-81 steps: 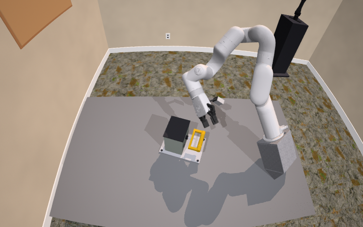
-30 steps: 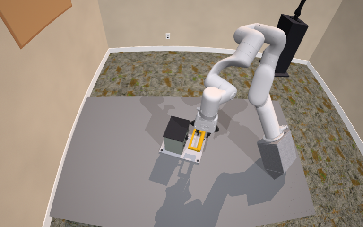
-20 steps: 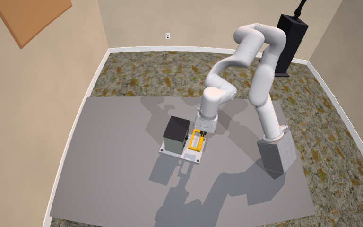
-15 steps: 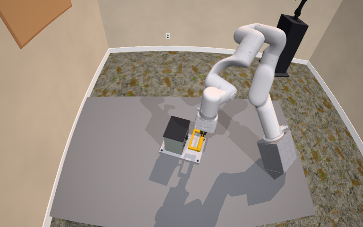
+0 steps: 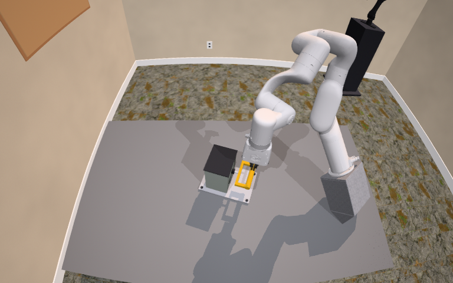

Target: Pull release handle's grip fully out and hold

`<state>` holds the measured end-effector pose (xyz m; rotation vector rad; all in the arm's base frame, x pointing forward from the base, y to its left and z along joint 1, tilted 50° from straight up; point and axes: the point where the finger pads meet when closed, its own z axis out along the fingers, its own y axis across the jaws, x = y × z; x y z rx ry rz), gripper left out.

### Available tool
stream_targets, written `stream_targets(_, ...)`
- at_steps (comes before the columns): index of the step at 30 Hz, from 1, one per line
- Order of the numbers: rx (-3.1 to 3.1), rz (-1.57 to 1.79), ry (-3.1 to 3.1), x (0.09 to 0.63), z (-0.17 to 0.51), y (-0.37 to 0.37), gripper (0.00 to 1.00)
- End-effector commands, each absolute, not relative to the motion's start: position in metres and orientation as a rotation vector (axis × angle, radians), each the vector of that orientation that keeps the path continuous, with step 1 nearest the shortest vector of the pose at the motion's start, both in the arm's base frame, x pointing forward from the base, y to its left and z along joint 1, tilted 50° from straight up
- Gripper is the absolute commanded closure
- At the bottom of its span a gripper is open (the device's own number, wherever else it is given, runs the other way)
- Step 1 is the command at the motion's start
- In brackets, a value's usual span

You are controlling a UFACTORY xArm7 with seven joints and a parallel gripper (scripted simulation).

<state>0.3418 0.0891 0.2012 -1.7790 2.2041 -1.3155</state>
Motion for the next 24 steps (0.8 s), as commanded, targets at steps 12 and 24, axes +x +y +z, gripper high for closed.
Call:
stream_targets(12,-1.779,-1.315,2.2,0.3423,0.2021,0.0906,0.5)
stream_targets(24,-1.779,-1.315,2.2,0.3423,0.2021,0.0906,0.5)
